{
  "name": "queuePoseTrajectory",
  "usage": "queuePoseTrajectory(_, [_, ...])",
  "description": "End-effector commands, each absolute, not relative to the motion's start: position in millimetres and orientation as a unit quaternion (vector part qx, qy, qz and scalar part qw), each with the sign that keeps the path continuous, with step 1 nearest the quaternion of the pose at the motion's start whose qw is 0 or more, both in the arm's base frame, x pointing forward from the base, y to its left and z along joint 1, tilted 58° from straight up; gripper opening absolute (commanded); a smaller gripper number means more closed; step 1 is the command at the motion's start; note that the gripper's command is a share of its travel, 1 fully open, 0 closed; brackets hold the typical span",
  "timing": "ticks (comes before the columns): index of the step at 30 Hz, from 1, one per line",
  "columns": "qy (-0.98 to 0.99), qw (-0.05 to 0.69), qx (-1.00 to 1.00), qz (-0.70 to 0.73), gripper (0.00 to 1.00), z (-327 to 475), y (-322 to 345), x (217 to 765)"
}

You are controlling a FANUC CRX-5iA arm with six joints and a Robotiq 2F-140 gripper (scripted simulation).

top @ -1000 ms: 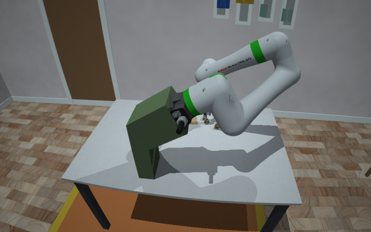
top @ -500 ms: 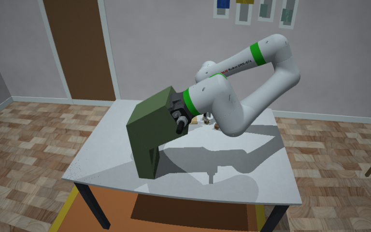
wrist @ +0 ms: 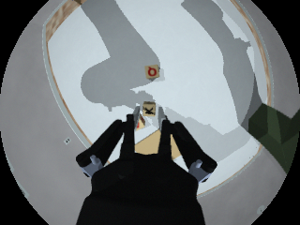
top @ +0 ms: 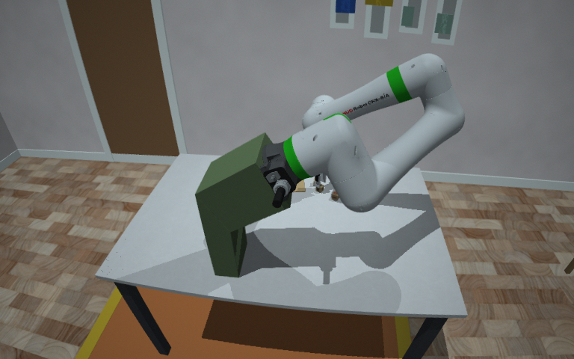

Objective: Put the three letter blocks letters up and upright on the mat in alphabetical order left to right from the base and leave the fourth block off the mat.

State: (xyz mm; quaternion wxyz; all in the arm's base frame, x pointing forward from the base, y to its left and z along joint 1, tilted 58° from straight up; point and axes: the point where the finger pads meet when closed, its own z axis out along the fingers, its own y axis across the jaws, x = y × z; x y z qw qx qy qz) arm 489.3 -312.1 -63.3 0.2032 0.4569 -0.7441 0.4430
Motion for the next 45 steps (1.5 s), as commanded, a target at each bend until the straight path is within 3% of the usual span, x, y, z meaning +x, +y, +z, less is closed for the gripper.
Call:
queuePoseTrajectory(1, [-0.744, 0.203, 0.457, 0.443, 0.28, -63, -312, 489])
queuePoseTrajectory(45, [-0.744, 0.203, 0.457, 0.443, 0.28, -83, -343, 493])
